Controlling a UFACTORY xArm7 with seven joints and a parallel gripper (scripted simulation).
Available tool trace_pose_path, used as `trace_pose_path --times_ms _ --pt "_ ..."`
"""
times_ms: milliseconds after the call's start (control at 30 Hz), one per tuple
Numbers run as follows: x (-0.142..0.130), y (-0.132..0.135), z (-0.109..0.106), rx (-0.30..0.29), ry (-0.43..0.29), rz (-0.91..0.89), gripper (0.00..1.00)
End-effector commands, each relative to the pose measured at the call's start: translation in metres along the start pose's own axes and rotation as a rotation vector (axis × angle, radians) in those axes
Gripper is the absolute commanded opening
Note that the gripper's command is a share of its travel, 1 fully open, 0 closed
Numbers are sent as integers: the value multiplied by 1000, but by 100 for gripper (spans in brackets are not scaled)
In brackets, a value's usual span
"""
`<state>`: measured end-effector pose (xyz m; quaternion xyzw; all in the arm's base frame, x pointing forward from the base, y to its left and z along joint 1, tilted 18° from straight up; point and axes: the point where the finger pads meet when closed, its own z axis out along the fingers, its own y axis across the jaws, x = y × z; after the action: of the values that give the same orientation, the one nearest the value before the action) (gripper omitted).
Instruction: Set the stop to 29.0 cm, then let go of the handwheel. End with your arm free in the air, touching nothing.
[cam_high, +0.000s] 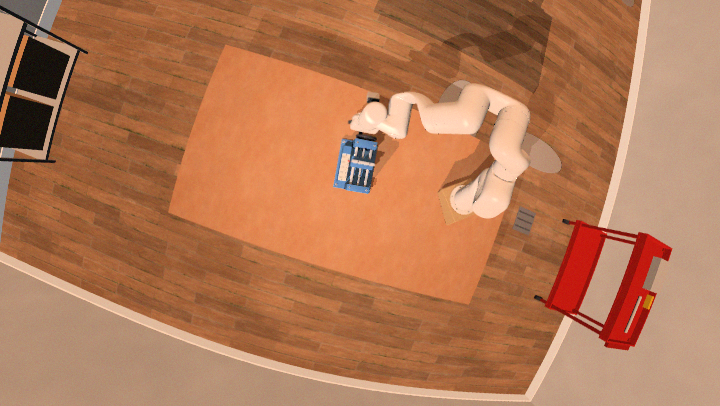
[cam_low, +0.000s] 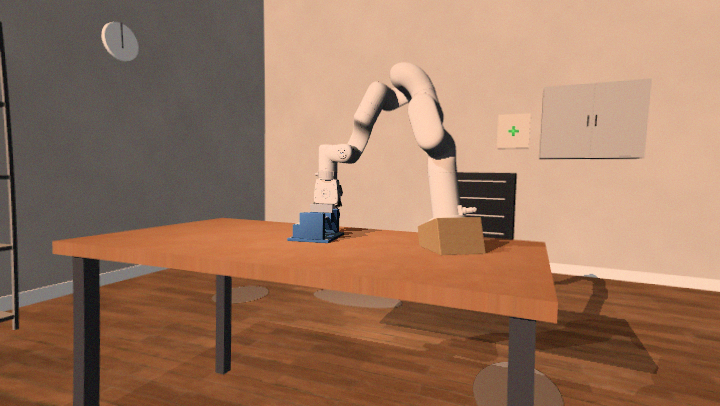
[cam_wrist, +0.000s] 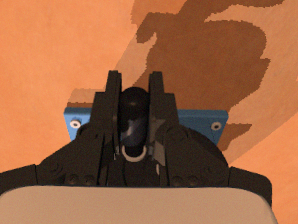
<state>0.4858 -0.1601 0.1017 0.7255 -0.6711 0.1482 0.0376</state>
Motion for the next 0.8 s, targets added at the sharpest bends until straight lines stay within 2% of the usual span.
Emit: trace_pose_path --times_ms 0,767 --pt "0 -3 -7 0 0 0 6" --pt "0 1 -31 0 0 0 6"
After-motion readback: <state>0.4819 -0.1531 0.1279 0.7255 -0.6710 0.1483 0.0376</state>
